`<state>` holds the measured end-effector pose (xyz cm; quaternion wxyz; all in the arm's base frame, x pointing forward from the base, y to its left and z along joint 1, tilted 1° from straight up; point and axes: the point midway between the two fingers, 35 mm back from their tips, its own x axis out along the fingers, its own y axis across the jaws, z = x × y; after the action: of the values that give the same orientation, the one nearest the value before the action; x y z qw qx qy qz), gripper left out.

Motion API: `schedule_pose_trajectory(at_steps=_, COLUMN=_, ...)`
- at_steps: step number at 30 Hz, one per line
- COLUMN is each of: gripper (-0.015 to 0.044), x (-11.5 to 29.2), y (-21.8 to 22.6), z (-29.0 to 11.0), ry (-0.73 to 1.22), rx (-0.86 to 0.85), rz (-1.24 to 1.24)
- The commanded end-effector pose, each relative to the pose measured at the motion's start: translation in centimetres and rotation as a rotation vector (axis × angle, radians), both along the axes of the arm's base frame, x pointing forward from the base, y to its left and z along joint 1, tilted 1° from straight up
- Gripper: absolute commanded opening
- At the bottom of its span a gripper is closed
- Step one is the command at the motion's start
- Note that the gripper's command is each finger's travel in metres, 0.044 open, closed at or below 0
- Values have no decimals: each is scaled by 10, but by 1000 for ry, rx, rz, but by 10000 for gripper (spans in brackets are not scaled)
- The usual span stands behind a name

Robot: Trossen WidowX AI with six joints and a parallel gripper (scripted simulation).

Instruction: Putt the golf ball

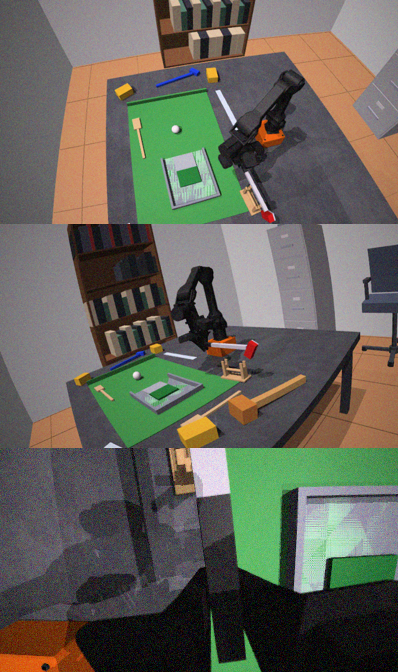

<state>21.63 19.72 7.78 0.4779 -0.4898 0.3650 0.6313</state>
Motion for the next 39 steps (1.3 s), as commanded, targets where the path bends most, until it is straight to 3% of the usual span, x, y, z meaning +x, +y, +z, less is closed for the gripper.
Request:
schedule_pose_trajectory(at_steps=1, gripper=0, x=-3, y=0, z=20, ry=-2, rx=15, rz=2)
schedule_pose_trajectory(at_steps=16, gripper=0, x=44, y=-49, z=15, ry=4, rx=-39, rz=-281)
schedule_pose_trajectory(at_steps=39, gripper=0, x=99, y=-175, z=23, ry=28, rx=-120, rz=-854)
